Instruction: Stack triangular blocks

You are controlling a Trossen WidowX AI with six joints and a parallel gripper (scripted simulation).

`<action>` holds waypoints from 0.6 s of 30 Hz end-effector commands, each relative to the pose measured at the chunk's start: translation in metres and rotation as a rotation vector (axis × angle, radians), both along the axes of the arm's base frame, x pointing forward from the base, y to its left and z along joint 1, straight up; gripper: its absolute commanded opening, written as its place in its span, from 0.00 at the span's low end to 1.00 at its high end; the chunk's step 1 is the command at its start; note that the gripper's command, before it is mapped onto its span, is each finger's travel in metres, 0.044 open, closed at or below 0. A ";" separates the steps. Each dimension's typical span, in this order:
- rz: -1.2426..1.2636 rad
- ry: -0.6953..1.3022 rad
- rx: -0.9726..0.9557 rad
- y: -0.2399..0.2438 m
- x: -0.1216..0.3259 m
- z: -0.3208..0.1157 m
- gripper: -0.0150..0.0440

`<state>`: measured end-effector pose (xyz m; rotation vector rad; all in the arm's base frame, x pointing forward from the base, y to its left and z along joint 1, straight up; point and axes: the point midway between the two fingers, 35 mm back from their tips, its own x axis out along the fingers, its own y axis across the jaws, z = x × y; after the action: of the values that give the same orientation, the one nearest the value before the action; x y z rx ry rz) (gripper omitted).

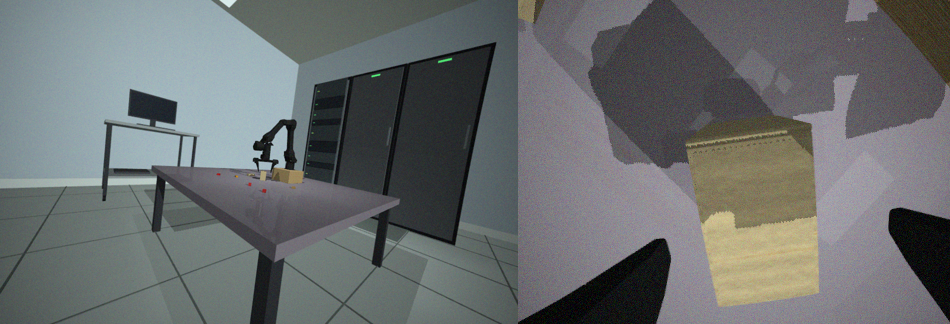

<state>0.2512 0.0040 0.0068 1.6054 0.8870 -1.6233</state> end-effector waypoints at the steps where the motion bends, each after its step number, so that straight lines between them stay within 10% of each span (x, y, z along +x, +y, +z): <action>1: 0.000 -0.048 0.001 0.000 0.008 0.065 1.00; 18: 0.001 -0.048 0.001 0.000 0.004 0.082 1.00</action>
<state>0.2558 0.0043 0.0899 1.6388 0.8625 -1.5741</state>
